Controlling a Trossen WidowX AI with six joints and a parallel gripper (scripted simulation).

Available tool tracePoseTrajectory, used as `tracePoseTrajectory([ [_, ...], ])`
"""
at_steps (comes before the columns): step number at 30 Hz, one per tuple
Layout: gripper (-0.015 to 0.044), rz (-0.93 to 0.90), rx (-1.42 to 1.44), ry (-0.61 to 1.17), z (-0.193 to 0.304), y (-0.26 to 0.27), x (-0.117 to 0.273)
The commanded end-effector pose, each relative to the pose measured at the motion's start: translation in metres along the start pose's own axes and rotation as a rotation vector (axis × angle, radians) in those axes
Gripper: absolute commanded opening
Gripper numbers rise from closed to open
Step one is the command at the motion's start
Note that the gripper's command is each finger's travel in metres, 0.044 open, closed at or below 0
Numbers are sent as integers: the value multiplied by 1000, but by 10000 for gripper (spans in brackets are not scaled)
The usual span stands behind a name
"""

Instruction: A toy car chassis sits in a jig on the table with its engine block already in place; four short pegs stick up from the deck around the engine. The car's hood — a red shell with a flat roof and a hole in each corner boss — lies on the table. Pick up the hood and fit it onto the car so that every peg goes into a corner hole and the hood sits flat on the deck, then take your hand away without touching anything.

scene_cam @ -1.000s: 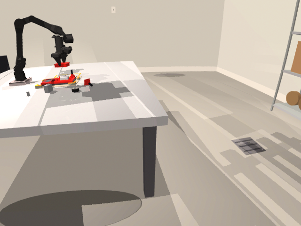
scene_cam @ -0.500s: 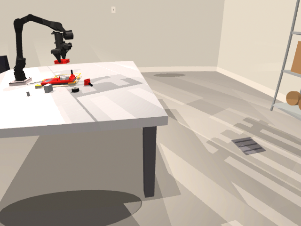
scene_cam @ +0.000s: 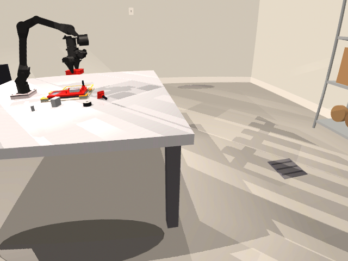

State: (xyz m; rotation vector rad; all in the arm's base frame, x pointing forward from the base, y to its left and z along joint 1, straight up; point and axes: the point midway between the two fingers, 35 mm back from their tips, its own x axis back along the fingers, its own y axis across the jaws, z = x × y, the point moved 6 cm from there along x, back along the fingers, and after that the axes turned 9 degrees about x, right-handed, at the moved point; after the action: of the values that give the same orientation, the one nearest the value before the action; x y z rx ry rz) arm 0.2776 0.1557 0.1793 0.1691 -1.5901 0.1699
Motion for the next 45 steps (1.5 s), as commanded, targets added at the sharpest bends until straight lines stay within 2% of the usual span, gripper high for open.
tracePoseTrajectory([
  [1,0,-4,15,-2,-8,-15,2],
  [20,0,0,83,-5,-32,-102,3],
  [37,0,5,143,-6,-29,-183,4],
  [45,0,5,145,-6,-30,-183,-7],
])
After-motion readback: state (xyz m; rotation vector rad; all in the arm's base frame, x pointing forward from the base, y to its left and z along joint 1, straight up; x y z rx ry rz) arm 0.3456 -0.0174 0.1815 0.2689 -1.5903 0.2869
